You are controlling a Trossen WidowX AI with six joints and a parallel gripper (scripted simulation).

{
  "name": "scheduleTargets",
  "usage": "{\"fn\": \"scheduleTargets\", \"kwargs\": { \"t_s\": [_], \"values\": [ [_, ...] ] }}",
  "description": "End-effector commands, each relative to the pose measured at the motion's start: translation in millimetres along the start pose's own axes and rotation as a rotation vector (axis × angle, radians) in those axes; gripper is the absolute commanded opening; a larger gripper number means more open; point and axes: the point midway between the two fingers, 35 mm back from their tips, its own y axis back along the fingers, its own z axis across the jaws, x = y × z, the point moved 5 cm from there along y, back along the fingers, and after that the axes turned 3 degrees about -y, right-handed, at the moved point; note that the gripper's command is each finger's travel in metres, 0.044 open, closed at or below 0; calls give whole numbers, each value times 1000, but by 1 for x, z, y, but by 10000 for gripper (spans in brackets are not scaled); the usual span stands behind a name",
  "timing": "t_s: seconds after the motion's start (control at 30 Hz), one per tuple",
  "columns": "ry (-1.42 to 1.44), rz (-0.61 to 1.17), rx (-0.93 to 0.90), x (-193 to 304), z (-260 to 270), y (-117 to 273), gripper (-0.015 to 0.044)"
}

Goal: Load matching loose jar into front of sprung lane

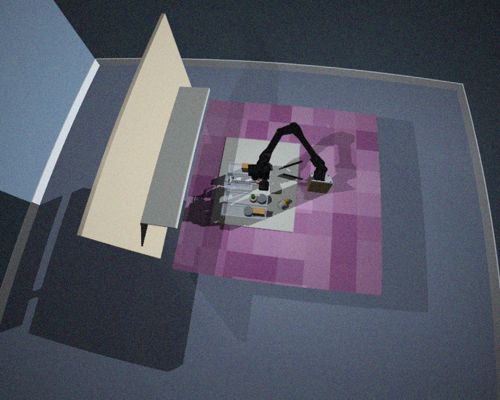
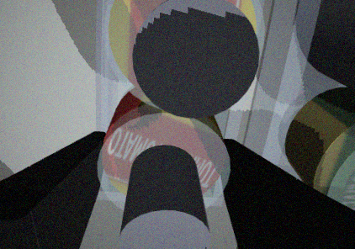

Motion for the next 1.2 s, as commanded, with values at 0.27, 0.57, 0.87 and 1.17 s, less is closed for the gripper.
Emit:
{"fn": "scheduleTargets", "kwargs": {
  "t_s": [0.27,0.57,0.87,1.17],
  "values": [
    [-14,6,8,3,-4,-4,0],
    [-14,6,8,4,-4,-4,0],
    [-14,6,8,6,-4,-4,0],
    [-14,6,8,7,-4,-4,0]
  ]
}}
